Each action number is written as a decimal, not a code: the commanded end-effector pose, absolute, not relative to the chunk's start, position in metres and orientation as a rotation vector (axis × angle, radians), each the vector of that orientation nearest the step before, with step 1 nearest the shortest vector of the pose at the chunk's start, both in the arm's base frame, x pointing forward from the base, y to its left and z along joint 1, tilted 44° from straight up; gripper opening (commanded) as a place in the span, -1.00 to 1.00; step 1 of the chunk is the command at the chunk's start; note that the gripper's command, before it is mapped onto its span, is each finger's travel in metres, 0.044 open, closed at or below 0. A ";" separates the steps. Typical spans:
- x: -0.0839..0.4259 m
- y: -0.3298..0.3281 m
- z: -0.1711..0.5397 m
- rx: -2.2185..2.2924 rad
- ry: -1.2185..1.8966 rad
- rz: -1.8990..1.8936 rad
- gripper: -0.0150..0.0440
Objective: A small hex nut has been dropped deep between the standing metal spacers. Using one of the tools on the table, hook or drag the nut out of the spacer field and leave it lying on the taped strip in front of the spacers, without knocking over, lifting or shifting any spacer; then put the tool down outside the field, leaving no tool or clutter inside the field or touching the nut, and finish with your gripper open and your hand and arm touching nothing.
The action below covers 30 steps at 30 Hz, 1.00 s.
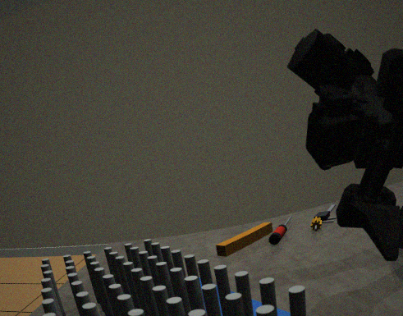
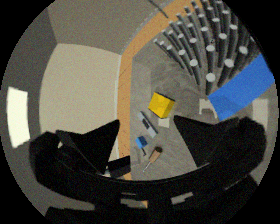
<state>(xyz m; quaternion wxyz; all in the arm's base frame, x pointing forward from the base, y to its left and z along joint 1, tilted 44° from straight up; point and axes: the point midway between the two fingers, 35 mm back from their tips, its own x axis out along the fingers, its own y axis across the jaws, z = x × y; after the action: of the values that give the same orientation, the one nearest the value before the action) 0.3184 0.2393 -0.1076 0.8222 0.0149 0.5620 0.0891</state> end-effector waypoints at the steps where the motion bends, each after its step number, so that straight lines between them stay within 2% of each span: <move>1: 0.282 0.266 -0.137 0.085 1.392 0.107 1.00; 6: 0.213 0.296 -0.175 0.106 1.663 -0.167 1.00; 13: 0.135 0.305 -0.198 0.047 1.802 -0.590 1.00; 25: 0.131 0.303 -0.201 0.042 1.803 -0.616 1.00; 30: 0.139 0.263 -0.239 0.041 1.801 -0.617 1.00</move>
<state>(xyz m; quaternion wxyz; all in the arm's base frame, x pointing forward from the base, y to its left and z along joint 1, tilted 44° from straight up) 0.1382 0.2967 -0.2146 0.5857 0.0271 0.7712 -0.2479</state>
